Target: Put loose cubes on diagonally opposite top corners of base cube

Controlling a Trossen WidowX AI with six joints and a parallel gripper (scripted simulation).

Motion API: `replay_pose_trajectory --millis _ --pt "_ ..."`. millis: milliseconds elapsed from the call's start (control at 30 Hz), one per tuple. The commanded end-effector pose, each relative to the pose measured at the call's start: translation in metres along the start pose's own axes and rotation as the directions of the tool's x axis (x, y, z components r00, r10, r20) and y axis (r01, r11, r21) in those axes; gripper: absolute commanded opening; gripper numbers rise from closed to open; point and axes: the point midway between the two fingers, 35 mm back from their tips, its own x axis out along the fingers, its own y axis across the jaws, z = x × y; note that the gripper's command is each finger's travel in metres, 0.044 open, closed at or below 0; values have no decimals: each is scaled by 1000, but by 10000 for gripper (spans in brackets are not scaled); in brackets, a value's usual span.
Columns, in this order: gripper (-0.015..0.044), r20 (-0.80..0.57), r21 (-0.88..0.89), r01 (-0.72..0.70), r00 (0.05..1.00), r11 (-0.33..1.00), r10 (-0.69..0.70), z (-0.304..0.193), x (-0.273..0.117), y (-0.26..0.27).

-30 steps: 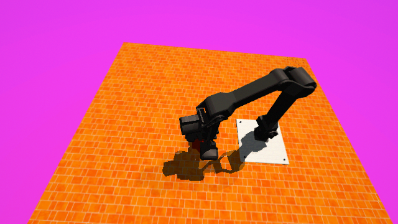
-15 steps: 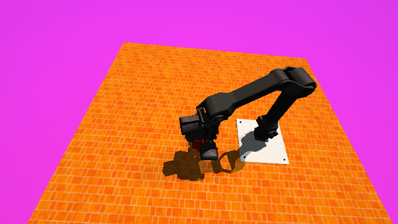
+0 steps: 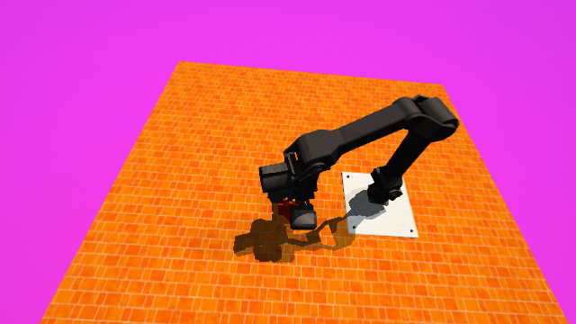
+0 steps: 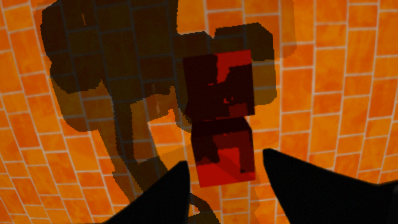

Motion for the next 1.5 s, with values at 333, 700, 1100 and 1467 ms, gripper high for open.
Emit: replay_pose_trajectory --millis 333,700,1100,1467 --pt "205 11 -1 -3 1000 1000 3 1 -18 0" --pt "205 11 -1 -3 1000 1000 3 0 -30 0" --pt "205 11 -1 -3 1000 1000 3 0 -42 0" --pt "205 11 -1 -3 1000 1000 3 0 -50 0"
